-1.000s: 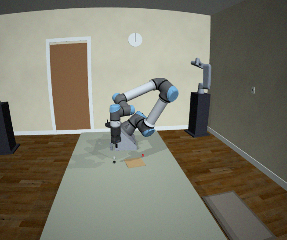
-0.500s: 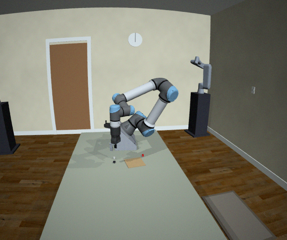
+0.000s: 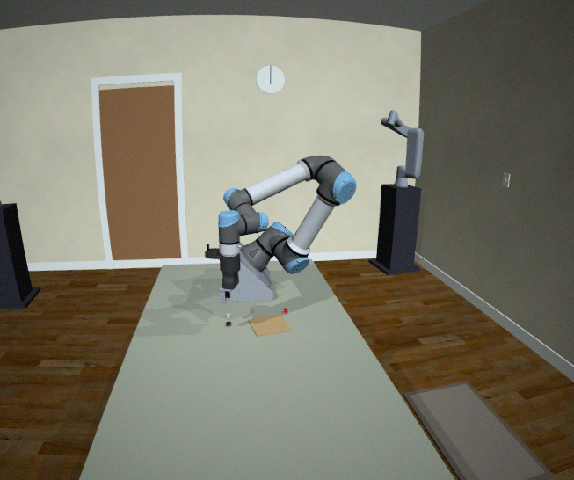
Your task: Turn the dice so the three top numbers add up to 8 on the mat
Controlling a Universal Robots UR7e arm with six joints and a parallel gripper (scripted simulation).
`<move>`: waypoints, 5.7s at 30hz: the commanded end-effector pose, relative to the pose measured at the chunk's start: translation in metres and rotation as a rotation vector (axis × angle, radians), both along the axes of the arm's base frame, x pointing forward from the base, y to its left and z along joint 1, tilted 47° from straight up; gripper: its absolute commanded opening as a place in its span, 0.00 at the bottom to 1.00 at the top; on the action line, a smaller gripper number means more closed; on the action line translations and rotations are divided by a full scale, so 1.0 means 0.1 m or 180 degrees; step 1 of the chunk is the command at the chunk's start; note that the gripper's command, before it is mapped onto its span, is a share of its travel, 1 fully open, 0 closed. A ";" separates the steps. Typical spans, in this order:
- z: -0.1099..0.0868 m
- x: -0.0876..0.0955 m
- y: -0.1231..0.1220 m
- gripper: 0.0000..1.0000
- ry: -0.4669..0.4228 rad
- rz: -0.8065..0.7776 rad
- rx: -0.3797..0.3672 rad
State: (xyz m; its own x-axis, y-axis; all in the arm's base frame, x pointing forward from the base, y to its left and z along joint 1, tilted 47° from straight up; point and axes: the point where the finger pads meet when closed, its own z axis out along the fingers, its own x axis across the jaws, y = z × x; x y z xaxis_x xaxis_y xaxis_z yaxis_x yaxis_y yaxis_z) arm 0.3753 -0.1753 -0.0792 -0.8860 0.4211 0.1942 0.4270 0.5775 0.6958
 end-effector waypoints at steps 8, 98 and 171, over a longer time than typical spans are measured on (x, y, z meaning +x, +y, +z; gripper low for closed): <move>-0.09 0.02 -0.01 1.00 -0.0713 0.0687 -0.0163; -0.23 0.06 0.27 1.00 -0.4997 0.4901 -0.1285; -0.24 -0.03 0.37 0.64 -0.5934 0.5823 -0.1533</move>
